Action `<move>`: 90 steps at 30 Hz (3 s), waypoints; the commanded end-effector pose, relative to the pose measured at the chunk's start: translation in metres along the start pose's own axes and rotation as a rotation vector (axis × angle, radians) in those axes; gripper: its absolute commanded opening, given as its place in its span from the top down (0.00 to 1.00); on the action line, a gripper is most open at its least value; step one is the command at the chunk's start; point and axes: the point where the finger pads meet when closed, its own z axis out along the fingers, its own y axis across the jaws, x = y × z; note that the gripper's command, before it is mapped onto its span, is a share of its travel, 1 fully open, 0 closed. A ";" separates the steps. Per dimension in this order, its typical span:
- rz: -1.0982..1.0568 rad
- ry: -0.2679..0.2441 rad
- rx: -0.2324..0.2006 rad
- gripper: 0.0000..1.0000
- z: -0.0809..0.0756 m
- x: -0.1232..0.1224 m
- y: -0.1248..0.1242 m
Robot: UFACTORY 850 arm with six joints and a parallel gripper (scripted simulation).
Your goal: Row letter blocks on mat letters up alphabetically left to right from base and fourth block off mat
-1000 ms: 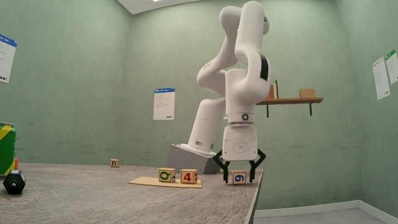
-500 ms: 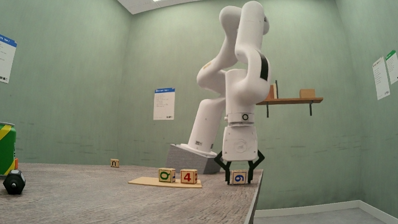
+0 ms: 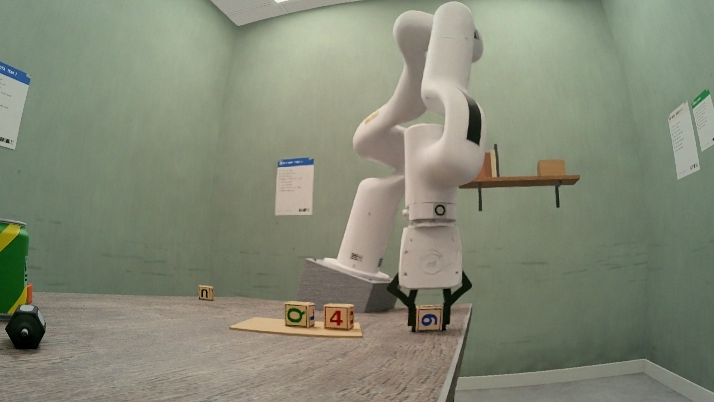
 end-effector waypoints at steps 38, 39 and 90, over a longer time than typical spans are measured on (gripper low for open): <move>0.000 -0.002 0.000 0.59 -0.084 -0.001 0.000; 0.000 -0.002 0.000 0.59 -0.089 -0.001 0.000; -0.818 0.005 0.009 0.59 -0.103 -0.019 -0.150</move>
